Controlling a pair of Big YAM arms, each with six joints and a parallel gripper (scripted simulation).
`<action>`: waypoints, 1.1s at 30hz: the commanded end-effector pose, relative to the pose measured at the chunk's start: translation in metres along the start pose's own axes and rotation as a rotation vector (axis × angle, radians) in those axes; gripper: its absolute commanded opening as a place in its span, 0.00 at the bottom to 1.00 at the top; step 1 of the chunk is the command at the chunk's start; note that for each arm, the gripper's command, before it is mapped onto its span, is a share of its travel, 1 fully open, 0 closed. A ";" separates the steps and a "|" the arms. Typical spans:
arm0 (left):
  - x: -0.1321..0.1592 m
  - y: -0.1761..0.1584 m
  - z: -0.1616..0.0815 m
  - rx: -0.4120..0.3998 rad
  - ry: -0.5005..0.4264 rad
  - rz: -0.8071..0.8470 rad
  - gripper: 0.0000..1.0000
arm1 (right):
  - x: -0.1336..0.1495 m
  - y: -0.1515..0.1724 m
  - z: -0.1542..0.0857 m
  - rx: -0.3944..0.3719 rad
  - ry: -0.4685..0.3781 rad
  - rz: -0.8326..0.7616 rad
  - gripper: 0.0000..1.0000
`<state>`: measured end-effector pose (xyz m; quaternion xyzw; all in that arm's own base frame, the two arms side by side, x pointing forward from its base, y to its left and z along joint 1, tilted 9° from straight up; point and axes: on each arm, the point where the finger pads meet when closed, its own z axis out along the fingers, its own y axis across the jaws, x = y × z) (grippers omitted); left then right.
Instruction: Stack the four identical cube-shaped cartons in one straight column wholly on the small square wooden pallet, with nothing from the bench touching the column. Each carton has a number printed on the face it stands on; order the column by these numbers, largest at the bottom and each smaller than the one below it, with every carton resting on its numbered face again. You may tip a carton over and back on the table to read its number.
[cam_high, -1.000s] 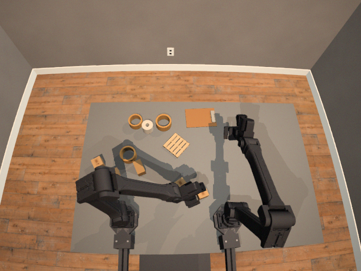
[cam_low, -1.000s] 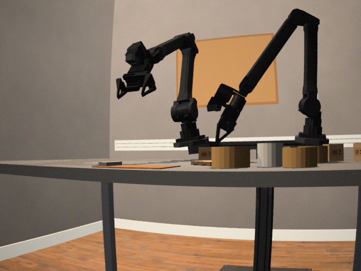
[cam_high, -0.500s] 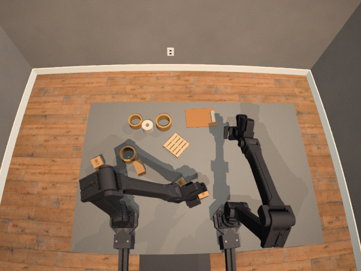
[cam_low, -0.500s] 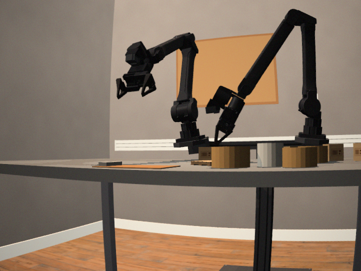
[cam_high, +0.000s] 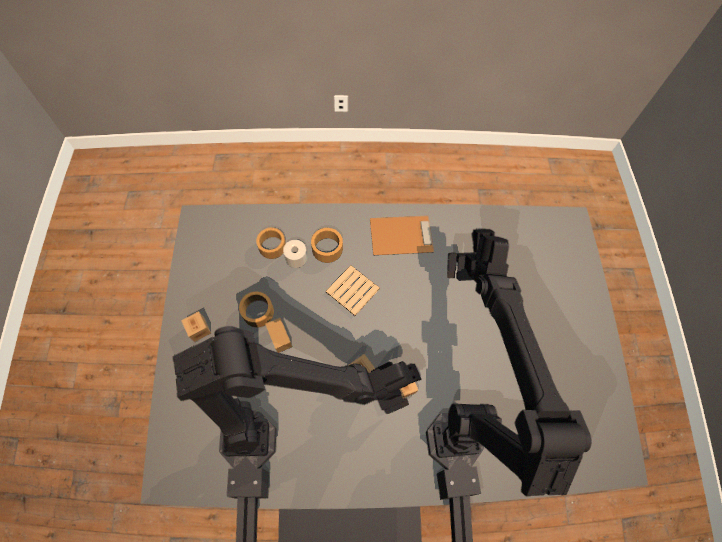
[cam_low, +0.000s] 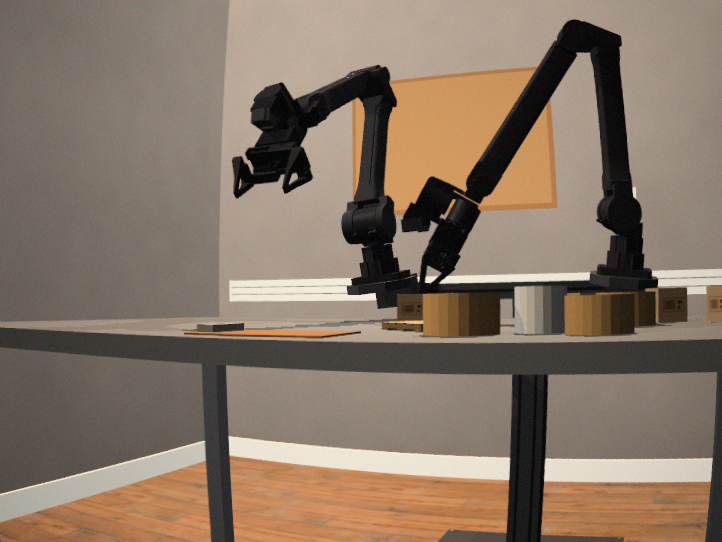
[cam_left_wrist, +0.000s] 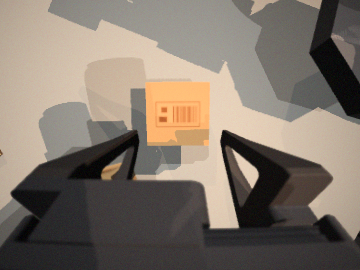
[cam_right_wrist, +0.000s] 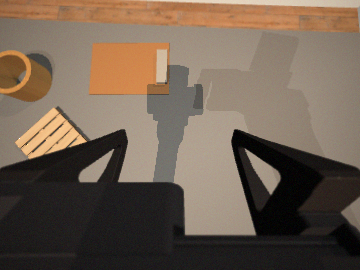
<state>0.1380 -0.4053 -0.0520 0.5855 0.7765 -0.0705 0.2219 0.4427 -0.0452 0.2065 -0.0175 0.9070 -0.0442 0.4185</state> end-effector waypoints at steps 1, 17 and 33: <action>-0.022 0.008 0.009 -0.007 -0.034 -0.012 0.83 | -0.031 -0.005 -0.008 0.010 -0.053 -0.010 1.00; -0.022 0.008 0.030 -0.007 -0.034 -0.014 0.83 | -0.031 -0.005 -0.008 0.010 -0.053 -0.010 1.00; -0.022 0.008 0.051 -0.007 -0.034 -0.011 0.83 | -0.031 -0.005 -0.008 0.010 -0.053 -0.010 1.00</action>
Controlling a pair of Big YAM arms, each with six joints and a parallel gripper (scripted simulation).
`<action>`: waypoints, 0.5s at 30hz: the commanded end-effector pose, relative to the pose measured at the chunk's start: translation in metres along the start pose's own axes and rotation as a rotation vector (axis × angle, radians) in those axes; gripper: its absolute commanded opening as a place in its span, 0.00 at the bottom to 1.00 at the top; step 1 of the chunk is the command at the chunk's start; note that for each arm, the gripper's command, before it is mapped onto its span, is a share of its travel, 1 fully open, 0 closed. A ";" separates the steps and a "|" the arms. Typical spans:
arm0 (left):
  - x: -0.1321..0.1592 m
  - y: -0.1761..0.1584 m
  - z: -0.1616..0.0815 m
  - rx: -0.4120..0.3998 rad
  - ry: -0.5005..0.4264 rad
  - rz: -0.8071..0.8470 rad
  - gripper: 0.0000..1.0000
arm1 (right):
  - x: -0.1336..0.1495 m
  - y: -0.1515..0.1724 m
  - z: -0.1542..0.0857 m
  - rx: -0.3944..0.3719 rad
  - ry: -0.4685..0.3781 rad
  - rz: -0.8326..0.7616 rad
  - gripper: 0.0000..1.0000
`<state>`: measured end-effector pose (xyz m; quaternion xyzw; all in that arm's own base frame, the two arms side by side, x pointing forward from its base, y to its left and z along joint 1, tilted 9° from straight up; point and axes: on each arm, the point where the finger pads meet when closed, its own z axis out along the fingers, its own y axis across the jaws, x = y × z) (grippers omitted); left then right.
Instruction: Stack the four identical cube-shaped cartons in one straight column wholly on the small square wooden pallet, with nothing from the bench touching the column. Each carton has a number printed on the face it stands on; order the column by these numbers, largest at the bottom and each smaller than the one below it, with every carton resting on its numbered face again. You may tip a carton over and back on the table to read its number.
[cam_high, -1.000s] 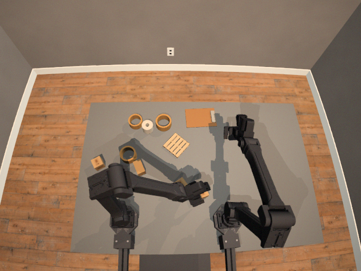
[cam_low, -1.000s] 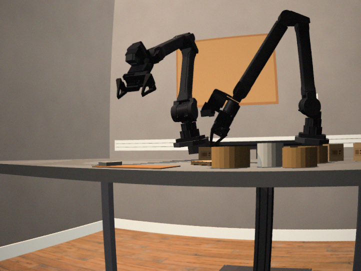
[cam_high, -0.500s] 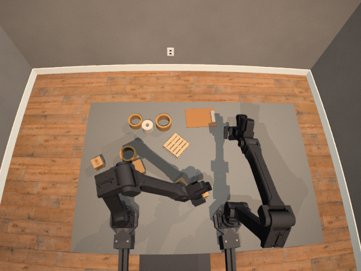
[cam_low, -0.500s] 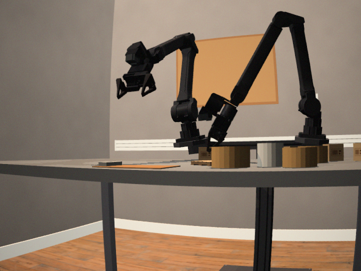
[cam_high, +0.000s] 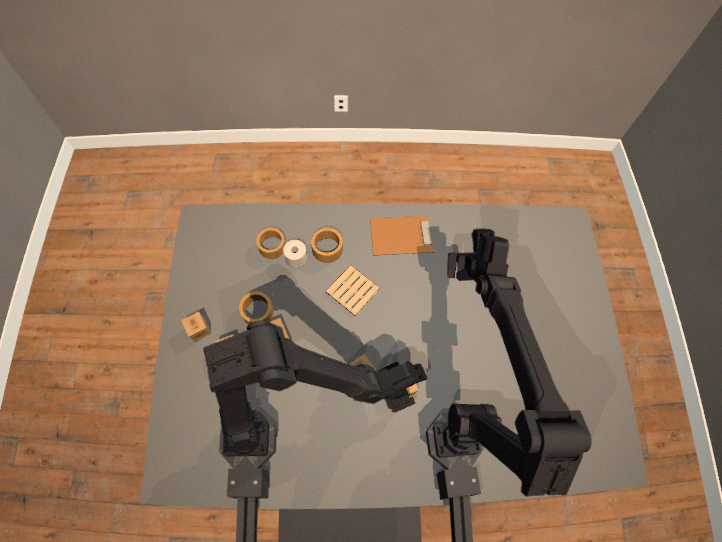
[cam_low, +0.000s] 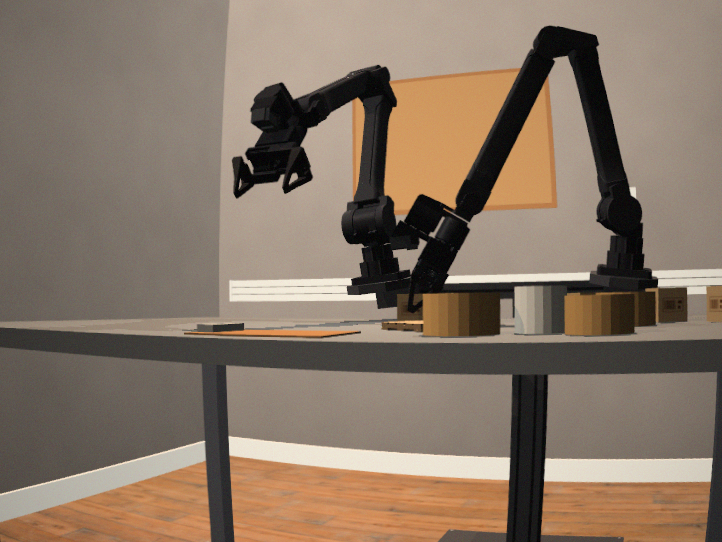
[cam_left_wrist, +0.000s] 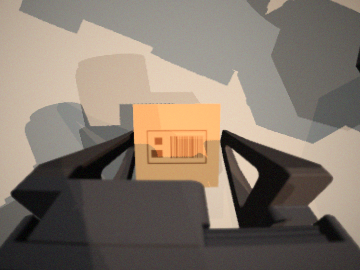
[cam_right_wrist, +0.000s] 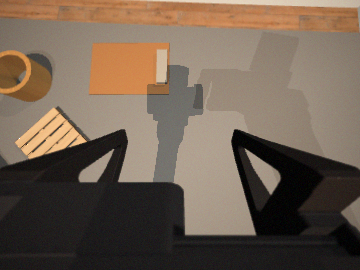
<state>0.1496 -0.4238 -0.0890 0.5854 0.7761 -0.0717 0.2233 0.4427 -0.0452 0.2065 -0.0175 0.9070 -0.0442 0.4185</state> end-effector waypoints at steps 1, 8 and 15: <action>-0.019 0.008 0.010 -0.008 -0.031 -0.014 0.83 | -0.031 -0.005 -0.008 0.010 -0.053 -0.010 1.00; -0.019 0.008 0.012 -0.008 -0.031 -0.013 0.83 | -0.031 -0.005 -0.008 0.010 -0.053 -0.010 1.00; -0.011 0.003 0.007 -0.003 -0.017 -0.008 0.71 | -0.031 -0.005 -0.008 0.010 -0.053 -0.010 1.00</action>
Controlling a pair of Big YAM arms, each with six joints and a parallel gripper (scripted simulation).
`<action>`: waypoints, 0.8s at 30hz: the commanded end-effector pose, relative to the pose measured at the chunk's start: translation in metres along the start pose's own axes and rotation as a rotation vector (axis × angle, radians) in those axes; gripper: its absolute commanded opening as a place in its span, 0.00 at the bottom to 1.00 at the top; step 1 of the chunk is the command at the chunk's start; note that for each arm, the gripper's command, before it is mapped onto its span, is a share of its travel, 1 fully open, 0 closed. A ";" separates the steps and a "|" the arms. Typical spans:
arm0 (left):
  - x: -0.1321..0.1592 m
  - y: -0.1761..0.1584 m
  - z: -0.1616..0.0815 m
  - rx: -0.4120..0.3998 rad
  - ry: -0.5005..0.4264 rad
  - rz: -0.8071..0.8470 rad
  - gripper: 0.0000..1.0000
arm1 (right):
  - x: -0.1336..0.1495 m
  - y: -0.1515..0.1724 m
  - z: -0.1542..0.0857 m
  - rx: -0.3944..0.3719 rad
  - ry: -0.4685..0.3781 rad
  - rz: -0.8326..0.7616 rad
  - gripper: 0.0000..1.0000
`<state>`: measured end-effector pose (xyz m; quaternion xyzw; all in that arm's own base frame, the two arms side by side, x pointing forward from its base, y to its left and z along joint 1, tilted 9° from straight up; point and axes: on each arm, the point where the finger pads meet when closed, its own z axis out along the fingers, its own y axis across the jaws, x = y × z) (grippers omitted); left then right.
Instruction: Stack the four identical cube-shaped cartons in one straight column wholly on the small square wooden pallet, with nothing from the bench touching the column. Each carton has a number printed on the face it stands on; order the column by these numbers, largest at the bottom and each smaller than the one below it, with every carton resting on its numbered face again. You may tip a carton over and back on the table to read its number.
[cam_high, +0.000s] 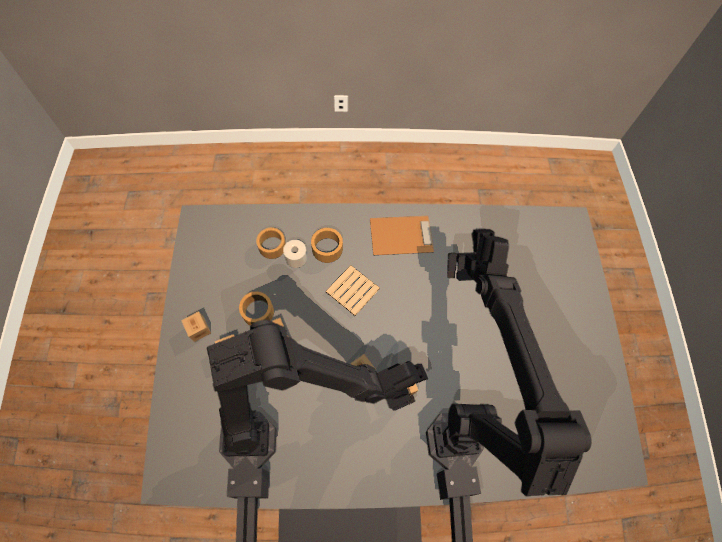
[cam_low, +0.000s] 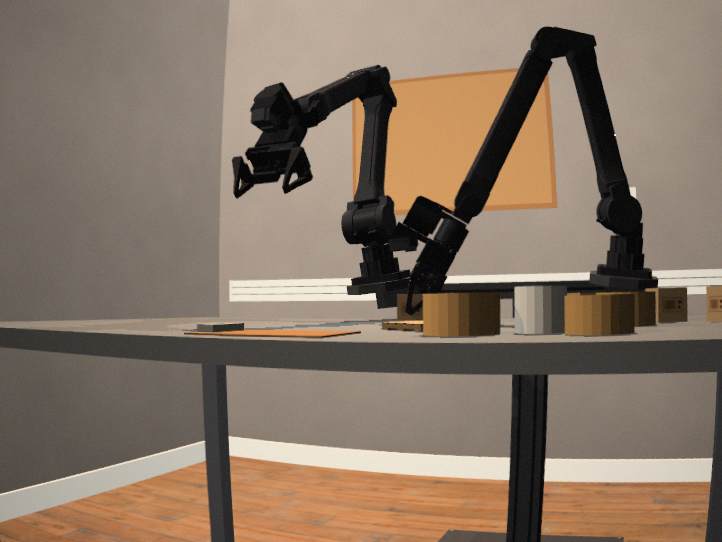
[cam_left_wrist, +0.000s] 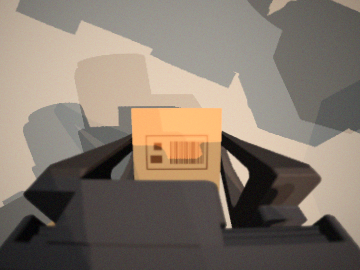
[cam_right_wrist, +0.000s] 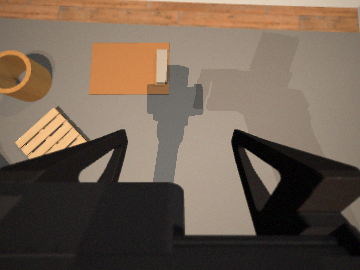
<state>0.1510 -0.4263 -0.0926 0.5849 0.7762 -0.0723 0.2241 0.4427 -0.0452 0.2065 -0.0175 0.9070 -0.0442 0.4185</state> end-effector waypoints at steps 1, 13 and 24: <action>-0.010 0.003 0.002 -0.003 -0.015 -0.007 0.71 | -0.031 -0.005 -0.008 0.010 -0.053 -0.010 1.00; -0.010 0.002 0.000 -0.004 -0.028 -0.016 0.58 | -0.031 -0.005 -0.008 0.010 -0.053 -0.010 1.00; -0.006 0.001 -0.001 -0.004 -0.015 -0.017 0.31 | -0.031 -0.005 -0.008 0.010 -0.053 -0.010 1.00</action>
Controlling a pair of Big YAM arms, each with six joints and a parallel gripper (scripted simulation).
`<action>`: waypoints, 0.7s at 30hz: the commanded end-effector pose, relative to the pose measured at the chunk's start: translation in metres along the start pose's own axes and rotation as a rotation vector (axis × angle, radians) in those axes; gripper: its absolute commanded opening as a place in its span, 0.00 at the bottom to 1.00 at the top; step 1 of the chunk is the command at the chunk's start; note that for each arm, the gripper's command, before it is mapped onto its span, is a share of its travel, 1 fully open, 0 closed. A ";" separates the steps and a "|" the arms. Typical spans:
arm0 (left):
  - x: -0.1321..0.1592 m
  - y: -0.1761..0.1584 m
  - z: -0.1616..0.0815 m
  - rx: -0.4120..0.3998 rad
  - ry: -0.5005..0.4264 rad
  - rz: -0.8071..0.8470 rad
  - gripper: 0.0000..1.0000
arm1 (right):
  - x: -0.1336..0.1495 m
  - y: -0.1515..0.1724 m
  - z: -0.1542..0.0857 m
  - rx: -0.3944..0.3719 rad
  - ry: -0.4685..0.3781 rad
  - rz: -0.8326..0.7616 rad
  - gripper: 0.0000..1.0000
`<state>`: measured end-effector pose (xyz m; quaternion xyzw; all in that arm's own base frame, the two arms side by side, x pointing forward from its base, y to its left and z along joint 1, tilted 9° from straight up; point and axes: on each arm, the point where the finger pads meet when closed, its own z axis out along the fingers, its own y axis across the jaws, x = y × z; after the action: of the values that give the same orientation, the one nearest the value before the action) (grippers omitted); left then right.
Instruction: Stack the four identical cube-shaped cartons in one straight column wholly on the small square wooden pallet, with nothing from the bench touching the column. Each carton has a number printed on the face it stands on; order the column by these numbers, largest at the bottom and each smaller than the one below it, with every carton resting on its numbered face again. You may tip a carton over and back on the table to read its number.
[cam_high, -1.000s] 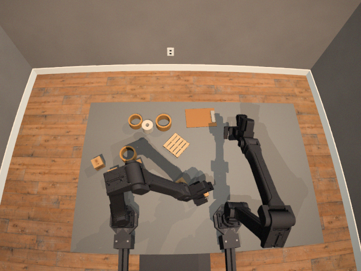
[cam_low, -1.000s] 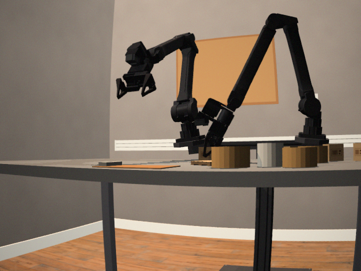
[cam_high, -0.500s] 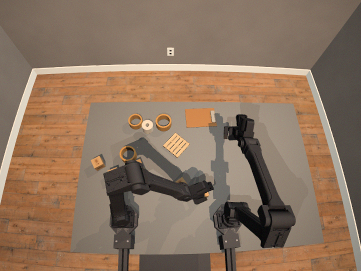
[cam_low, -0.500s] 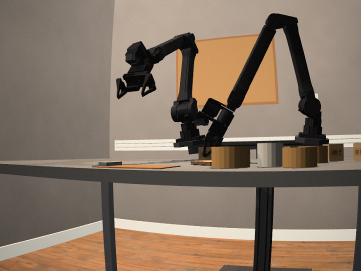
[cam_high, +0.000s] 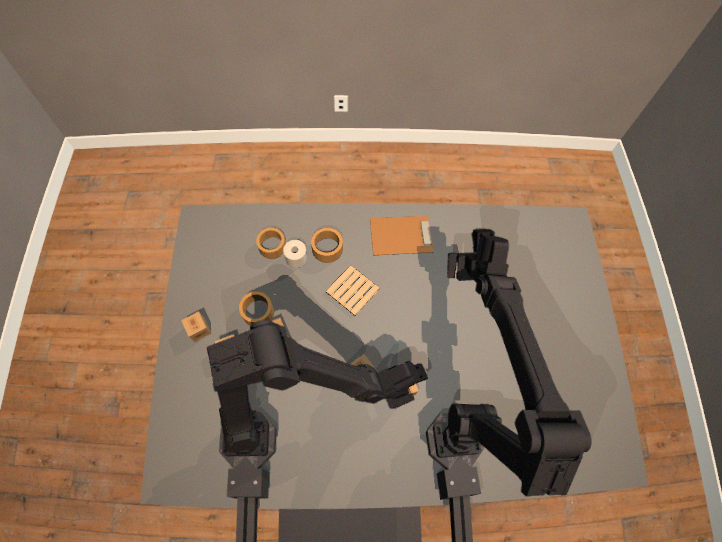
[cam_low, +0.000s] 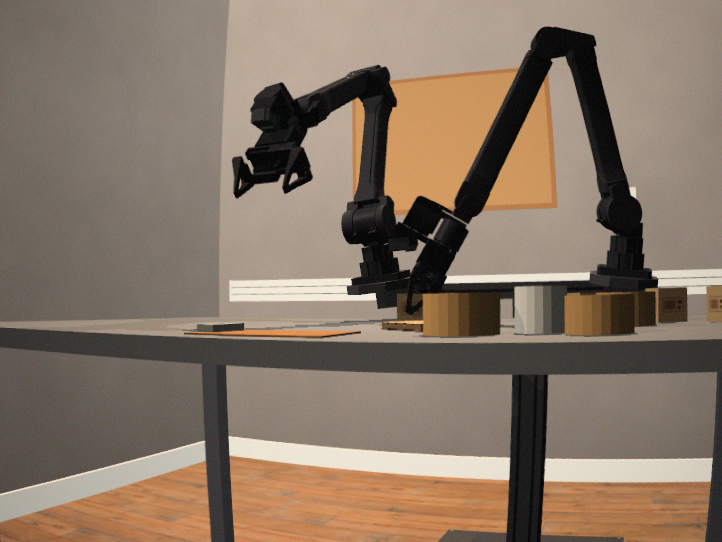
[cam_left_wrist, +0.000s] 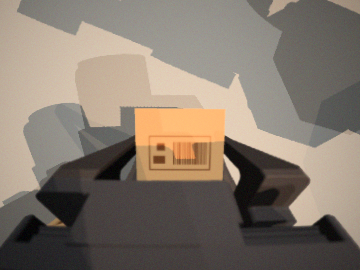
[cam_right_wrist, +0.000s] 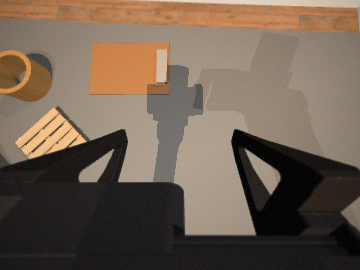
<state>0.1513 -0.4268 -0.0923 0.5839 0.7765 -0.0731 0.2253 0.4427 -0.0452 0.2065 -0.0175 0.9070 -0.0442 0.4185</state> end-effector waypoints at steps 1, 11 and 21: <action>-0.011 0.002 -0.009 -0.004 -0.017 -0.017 0.42 | -0.031 -0.005 -0.008 0.010 -0.053 -0.010 1.00; -0.052 -0.003 -0.068 0.001 -0.036 -0.008 0.54 | -0.031 -0.005 -0.008 0.010 -0.053 -0.010 1.00; -0.055 0.100 -0.047 -0.010 0.033 0.108 0.54 | -0.031 -0.005 -0.008 0.010 -0.053 -0.010 1.00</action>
<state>0.1774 -0.4212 -0.0246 0.6126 0.7597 -0.0651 0.2082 0.4427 -0.0452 0.2065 -0.0175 0.9070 -0.0442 0.4185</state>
